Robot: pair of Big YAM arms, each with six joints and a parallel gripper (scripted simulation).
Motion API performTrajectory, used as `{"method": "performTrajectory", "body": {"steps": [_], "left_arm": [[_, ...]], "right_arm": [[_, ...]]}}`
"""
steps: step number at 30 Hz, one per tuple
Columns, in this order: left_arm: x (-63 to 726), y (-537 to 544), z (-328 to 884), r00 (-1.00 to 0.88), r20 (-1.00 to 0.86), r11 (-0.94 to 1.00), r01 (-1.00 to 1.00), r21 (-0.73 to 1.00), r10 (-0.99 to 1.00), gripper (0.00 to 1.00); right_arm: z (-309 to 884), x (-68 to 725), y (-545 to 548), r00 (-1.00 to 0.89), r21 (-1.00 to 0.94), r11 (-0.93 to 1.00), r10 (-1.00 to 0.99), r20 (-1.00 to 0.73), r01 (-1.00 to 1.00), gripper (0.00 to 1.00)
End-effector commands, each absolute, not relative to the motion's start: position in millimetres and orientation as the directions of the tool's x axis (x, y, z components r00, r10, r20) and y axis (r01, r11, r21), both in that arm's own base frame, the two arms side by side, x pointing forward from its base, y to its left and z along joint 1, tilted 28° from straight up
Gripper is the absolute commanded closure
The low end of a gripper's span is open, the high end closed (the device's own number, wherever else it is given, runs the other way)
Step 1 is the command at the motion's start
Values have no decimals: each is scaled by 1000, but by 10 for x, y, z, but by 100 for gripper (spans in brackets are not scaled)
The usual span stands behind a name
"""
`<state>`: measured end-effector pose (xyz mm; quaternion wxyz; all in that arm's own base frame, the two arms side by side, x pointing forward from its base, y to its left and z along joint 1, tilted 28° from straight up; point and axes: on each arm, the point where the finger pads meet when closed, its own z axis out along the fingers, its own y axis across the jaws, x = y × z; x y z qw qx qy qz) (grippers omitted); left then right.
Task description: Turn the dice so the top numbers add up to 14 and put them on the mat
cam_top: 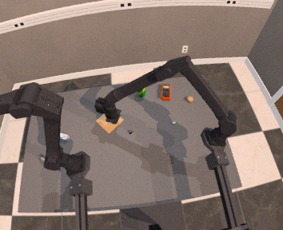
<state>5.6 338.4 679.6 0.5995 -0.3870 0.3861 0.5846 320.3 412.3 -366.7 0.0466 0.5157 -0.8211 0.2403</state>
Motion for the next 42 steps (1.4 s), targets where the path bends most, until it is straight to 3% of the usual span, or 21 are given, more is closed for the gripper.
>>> {"method": "performTrajectory", "body": {"steps": [1,38,42], "left_arm": [[30,3217,6967,4,-892,8,-1000,0,451,0],[30,3217,6967,4,-892,8,-1000,0,451,0],[30,3217,6967,4,-892,8,-1000,0,451,0]], "right_arm": [[-3722,3227,4180,-459,-348,349,-832,312,-870,89],[-3728,3304,4199,-469,-350,361,-830,302,-864,89],[-3728,3304,4199,-469,-350,361,-830,302,-864,82]]}}
